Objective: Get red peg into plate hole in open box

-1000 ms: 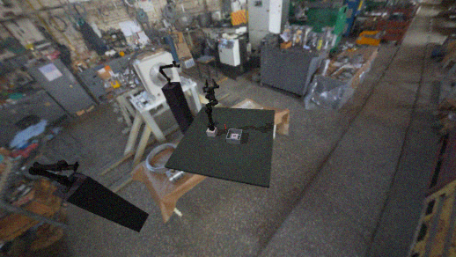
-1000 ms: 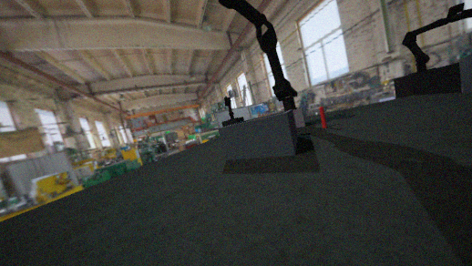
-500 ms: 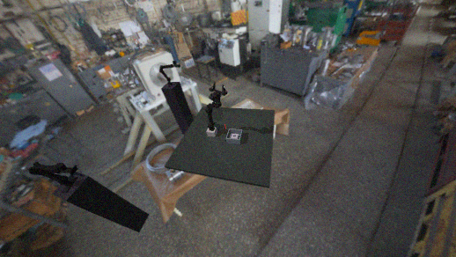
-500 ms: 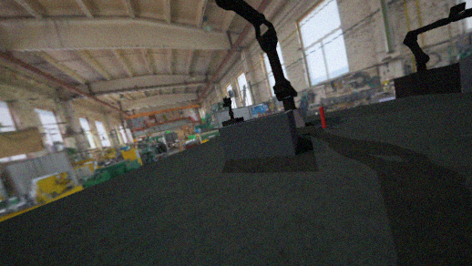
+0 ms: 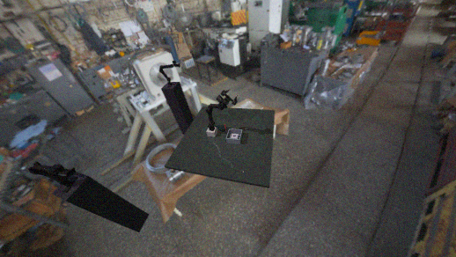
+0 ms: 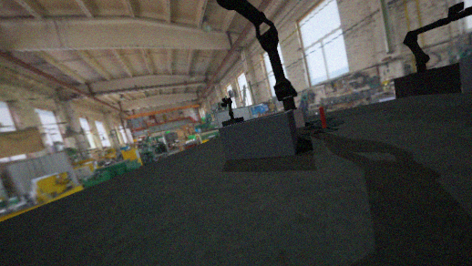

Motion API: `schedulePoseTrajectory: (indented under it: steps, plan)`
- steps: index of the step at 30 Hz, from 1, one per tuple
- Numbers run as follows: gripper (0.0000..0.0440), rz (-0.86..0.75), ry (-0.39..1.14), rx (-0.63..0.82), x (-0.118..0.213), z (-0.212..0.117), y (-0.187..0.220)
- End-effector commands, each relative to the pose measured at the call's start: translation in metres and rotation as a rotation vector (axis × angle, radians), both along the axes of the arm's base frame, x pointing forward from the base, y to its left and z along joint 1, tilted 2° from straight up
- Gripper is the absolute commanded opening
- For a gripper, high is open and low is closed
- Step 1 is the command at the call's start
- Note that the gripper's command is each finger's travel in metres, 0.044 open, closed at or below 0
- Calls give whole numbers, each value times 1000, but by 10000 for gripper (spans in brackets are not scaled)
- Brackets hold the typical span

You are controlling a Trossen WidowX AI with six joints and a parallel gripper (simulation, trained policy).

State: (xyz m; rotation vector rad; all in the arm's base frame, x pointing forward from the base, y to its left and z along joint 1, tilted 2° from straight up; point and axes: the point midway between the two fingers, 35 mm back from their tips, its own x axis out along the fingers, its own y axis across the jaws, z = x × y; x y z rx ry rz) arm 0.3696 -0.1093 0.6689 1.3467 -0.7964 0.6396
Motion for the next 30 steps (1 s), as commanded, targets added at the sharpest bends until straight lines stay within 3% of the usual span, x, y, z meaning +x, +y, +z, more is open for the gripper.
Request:
schedulePoseTrajectory:
  steps: [1,16,30]
  plan:
    - [440,-3,121,44,25,-25,3]
    - [440,2,634,153,94,-143,35]
    - [440,24,1124,132,99,-263,93]
